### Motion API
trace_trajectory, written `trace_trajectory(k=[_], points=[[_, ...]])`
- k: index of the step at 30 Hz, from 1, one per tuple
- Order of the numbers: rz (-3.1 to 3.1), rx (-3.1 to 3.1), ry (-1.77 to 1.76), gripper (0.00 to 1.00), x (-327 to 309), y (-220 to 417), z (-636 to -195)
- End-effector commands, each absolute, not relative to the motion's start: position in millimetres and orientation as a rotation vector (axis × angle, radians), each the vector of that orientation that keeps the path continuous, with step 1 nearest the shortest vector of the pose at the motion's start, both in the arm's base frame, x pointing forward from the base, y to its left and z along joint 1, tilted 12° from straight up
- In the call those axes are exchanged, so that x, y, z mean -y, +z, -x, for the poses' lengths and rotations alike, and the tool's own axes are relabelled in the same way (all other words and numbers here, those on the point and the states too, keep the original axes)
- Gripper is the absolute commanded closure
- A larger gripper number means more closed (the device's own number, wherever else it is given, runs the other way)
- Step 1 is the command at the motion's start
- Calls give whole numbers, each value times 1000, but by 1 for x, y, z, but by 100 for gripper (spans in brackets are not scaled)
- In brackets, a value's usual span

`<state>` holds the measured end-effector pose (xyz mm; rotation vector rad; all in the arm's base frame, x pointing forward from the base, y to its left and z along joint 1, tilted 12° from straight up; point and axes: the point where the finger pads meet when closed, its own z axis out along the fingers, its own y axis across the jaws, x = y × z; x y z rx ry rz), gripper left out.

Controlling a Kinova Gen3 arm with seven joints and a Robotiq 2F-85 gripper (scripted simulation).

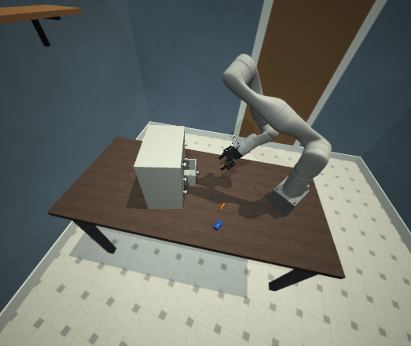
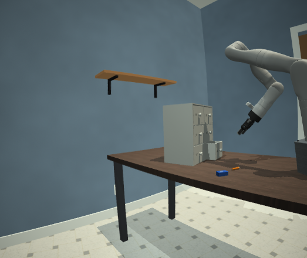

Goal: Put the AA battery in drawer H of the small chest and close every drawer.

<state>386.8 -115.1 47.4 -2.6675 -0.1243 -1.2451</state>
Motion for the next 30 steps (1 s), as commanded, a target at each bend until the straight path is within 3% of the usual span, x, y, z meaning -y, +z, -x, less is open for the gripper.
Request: trace_trajectory(k=[1,30], points=[[2671,161,-1249,0,113,58,-394],[2798,190,-961,0,113,64,-393]])
